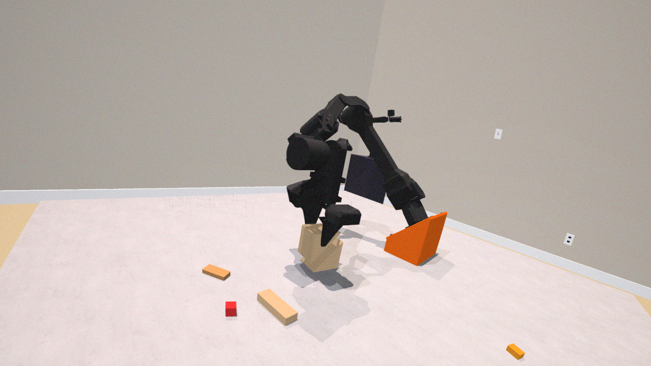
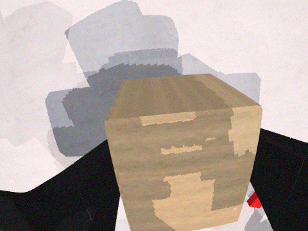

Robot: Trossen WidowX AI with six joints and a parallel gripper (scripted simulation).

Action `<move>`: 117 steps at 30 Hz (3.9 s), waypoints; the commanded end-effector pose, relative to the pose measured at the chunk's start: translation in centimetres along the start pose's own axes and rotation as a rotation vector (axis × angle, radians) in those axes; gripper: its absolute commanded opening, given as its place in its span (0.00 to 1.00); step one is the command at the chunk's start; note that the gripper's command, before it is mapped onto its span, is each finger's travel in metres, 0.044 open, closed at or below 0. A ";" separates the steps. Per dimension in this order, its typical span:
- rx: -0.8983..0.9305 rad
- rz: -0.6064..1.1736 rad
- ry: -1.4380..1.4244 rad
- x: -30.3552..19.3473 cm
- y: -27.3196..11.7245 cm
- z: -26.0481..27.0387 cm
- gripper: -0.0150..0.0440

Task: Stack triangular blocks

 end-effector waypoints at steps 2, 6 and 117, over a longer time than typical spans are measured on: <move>-0.003 -0.004 -0.003 0.1 0.0 0.0 0.25; -0.003 -0.004 -0.003 0.0 0.3 0.0 0.25; 0.006 -0.014 -0.010 -0.8 -8.2 0.3 1.00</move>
Point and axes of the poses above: the point midway between the two fingers, 35 mm back from their tips, its own y axis out along the fingers, its own z axis across the jaws, x = y × z, the point moved 8 cm from there along -y, back along the fingers, and after that the axes turned 6 degrees about y, right-handed, at the moved point
